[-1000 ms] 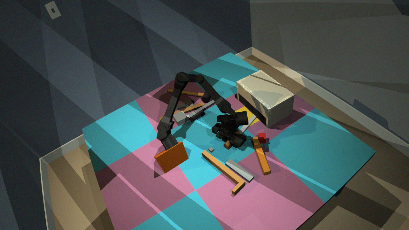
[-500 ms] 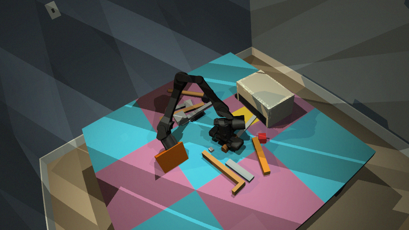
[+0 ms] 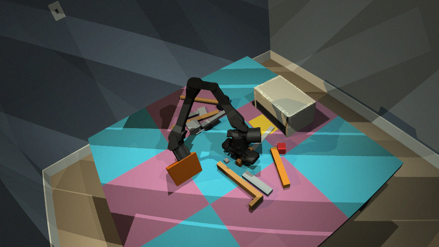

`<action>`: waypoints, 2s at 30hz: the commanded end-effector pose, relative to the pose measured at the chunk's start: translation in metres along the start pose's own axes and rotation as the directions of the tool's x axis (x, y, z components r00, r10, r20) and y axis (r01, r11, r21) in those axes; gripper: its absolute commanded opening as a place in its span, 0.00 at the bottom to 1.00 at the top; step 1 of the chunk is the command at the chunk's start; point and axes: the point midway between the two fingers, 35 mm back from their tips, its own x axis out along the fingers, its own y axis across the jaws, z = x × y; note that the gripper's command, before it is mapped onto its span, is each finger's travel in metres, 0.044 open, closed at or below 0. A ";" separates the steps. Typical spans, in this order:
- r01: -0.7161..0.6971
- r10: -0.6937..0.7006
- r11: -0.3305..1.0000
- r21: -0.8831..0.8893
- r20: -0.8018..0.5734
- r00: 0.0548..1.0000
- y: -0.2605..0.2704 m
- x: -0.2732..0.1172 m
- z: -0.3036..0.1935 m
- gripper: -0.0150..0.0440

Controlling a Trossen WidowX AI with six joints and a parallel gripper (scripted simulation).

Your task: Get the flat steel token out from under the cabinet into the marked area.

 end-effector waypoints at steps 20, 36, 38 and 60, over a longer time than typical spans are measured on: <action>-0.002 0.002 0.989 -0.147 0.001 1.000 0.000 -0.003 0.001 0.25; -0.004 0.004 0.984 -0.176 0.001 1.000 0.014 -0.004 0.009 0.25; -0.004 0.004 0.984 -0.178 0.001 1.000 0.016 -0.004 0.010 0.25; -0.005 0.006 0.983 -0.184 0.001 1.000 0.038 -0.004 0.022 0.25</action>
